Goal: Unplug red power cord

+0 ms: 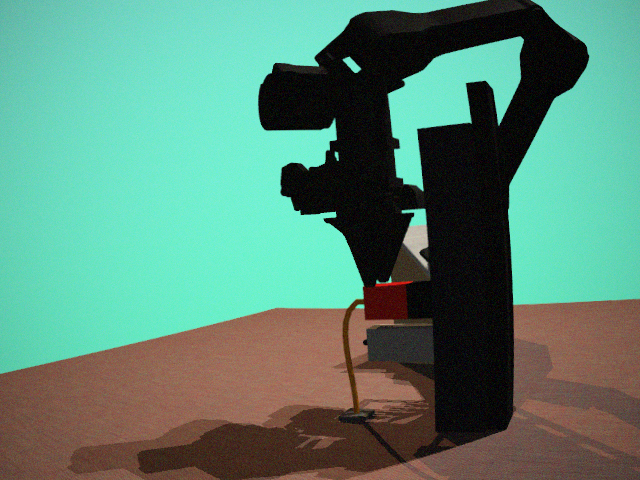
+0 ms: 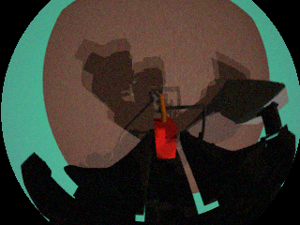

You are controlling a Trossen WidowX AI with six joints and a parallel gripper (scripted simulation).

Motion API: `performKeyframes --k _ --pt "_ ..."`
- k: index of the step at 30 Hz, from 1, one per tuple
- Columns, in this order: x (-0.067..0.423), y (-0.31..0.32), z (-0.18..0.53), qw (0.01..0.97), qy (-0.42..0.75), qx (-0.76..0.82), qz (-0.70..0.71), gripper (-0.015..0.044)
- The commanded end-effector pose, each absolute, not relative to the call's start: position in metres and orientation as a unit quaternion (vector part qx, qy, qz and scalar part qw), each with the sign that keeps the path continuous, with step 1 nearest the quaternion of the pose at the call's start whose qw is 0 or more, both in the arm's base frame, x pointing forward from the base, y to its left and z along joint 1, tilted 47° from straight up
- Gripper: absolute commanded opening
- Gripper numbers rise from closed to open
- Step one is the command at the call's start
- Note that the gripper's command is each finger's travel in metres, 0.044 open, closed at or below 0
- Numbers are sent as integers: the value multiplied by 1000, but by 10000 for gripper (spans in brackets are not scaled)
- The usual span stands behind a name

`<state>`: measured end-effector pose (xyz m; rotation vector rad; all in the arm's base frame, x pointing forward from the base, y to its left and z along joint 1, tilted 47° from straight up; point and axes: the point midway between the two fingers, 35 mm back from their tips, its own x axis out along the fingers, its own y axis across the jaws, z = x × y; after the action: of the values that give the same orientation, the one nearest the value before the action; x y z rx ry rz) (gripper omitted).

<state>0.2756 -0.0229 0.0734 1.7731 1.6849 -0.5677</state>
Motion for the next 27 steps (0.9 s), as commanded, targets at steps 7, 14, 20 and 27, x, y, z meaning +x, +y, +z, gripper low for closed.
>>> performKeyframes --k 7,14,20,27 --pt "276 -15 68 307 638 673 -215 160" --pt "276 -15 68 310 638 671 -215 55" --pt "276 -15 68 310 638 671 -215 15" --pt "277 -18 65 310 638 671 -215 0"
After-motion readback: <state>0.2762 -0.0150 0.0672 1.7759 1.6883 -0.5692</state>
